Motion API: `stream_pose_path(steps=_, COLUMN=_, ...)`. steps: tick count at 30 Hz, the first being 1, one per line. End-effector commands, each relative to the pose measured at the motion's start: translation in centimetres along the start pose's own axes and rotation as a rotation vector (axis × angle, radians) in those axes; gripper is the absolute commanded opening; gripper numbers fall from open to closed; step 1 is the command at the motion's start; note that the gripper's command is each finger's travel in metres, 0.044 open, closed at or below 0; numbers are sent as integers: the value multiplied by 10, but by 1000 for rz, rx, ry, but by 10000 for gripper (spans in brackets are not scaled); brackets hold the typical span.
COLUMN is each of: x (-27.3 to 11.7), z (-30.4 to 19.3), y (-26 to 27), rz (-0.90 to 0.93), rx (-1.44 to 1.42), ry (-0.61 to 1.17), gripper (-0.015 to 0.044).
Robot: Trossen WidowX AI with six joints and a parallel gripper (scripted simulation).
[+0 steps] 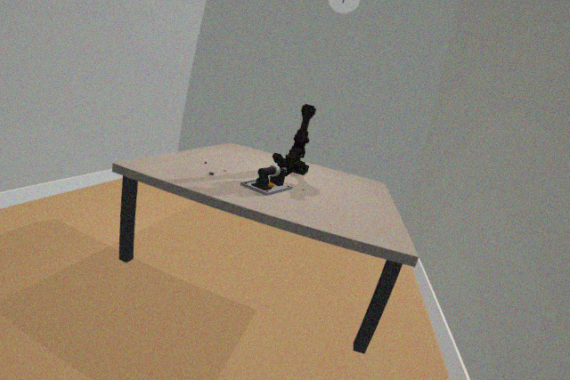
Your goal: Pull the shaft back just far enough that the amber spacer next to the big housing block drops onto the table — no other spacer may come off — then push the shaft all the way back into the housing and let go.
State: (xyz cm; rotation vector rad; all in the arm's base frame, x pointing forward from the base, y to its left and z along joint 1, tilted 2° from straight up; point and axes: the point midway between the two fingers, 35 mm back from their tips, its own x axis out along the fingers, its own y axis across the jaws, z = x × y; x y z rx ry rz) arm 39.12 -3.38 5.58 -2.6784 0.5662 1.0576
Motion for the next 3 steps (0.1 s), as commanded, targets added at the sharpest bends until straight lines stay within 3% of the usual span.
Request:
stream_pose_path(steps=1, x=-2, z=0, y=0, rz=-1, rx=0, ry=1, gripper=341)
stream_pose_path(steps=3, x=-9, z=-1, y=-1, rz=-1, rx=0, ry=1, gripper=394)
